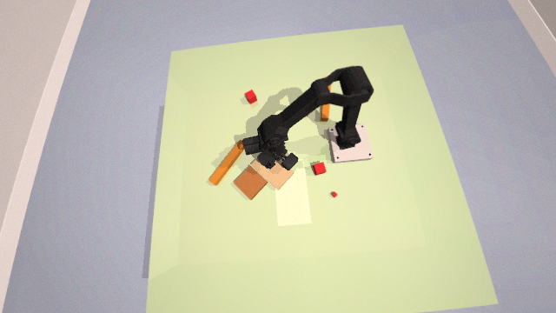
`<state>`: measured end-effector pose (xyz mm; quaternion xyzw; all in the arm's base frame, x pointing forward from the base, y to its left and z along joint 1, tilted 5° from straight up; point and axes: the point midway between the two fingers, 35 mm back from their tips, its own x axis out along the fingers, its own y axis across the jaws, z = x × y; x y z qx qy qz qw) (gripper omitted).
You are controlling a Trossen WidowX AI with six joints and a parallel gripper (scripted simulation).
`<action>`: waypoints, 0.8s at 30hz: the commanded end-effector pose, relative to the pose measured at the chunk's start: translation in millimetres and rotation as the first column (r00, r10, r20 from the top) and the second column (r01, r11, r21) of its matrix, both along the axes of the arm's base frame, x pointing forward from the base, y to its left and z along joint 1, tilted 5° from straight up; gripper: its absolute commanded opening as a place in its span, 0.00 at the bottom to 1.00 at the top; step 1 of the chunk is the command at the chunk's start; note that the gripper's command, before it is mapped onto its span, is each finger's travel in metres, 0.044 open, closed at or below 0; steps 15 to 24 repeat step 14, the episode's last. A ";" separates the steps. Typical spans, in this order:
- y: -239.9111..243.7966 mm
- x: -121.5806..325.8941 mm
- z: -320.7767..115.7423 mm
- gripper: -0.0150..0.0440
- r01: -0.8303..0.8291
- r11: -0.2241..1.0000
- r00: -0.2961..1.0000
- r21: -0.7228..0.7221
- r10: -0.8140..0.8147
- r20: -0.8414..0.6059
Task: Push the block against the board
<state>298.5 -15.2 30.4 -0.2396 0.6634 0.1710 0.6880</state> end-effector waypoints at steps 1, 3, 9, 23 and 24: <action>2.4 3.8 -0.1 0.25 0.003 1.000 1.000 0.003 -0.003 0.002; 3.2 5.0 0.0 0.25 0.003 1.000 1.000 0.003 -0.003 0.002; 4.2 6.8 0.1 0.25 0.003 1.000 1.000 0.003 -0.003 0.002; 0.2 1.7 0.1 0.25 0.003 1.000 1.000 0.002 -0.003 0.002; 0.2 1.7 0.1 0.25 0.003 1.000 1.000 0.002 -0.003 0.002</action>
